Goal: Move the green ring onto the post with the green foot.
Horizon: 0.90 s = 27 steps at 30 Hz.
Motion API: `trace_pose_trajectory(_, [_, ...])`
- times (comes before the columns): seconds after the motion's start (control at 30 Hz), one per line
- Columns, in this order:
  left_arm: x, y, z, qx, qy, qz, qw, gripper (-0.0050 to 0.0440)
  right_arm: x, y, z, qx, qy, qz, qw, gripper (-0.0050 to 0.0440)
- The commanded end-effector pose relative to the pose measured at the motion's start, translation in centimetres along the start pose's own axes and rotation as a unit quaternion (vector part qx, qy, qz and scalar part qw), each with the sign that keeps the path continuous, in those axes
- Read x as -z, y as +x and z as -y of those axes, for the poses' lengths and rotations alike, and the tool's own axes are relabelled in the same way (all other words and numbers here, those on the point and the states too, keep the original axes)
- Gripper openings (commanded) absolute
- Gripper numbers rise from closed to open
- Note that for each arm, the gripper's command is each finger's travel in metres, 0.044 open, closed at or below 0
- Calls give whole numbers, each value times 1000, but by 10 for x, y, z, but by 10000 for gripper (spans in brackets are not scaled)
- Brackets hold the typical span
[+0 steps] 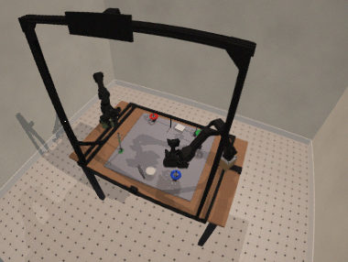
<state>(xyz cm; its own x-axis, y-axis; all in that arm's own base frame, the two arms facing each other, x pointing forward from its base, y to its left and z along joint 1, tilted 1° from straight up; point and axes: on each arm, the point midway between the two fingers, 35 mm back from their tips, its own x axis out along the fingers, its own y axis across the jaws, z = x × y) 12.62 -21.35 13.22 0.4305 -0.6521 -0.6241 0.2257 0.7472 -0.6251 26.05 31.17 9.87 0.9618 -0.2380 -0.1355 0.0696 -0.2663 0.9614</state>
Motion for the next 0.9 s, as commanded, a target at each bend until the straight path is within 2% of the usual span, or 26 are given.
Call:
trace_pose_trajectory(0.0, [0,0,0,0,0,0,1000,400,0,0,0,0,0,0,1000,400])
trace_pose_trajectory(0.1, [-3,1,-2,-4,1,5,1000,400,0,0,-1,9,-18,-1,1000,400])
trace_pose_trajectory(0.27, [-23,10,-18,-31,12,35,999,400,-3,-4,-2,72,-138,-23,988,400])
trace_pose_trajectory(0.43, [-58,18,-59,-93,41,76,992,400,-11,-36,6,175,-311,-94,929,400])
trace_pose_trajectory(0.53, [-69,18,-76,-117,51,89,988,400,-18,-51,7,218,-396,-137,881,400])
trace_pose_trajectory(0.6, [-69,18,-76,-117,51,89,988,400,-18,-51,7,218,-396,-137,881,400])
trace_pose_trajectory(0.63, [-73,18,-83,-126,55,93,986,400,-21,-56,8,236,-451,-164,845,400])
trace_pose_trajectory(0.73, [-89,16,-113,-168,70,108,977,400,-38,-83,8,281,-525,-220,773,400])
trace_pose_trajectory(0.87, [-101,11,-141,-206,83,117,968,400,-57,-109,6,318,-607,-291,668,400])
